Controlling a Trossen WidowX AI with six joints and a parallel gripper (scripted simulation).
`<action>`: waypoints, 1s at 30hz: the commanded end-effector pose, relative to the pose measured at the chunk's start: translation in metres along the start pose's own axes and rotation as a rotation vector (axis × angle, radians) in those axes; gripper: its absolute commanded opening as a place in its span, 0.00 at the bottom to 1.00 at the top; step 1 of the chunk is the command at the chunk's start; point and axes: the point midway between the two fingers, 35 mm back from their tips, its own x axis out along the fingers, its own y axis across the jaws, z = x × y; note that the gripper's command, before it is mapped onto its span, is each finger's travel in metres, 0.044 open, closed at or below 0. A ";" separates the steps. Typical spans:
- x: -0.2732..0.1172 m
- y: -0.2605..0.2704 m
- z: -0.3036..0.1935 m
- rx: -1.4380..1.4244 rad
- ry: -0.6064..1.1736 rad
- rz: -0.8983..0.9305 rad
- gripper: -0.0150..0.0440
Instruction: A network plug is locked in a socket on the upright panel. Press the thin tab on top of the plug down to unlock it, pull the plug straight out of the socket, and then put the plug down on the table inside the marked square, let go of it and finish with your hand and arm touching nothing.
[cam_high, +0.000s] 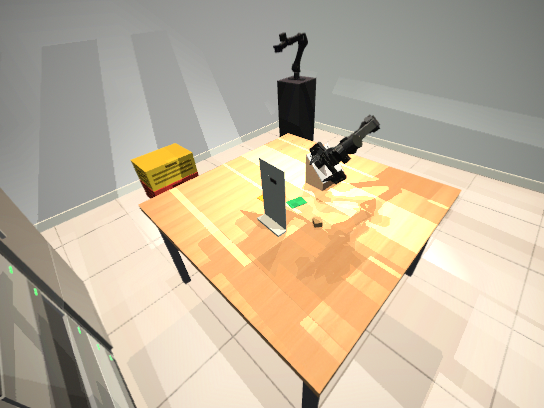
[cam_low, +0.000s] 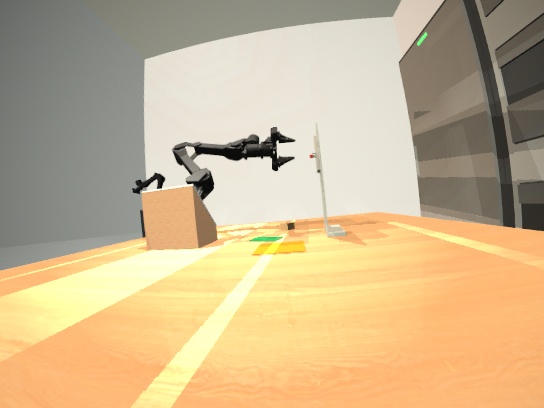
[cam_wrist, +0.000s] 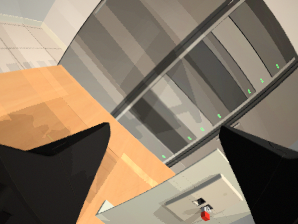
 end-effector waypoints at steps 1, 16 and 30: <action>0.000 0.000 0.000 -0.002 0.001 -0.001 0.89; -0.026 -0.022 -0.073 -0.332 0.149 -0.134 0.52; -0.063 -0.046 -0.151 -0.710 0.355 -0.231 0.52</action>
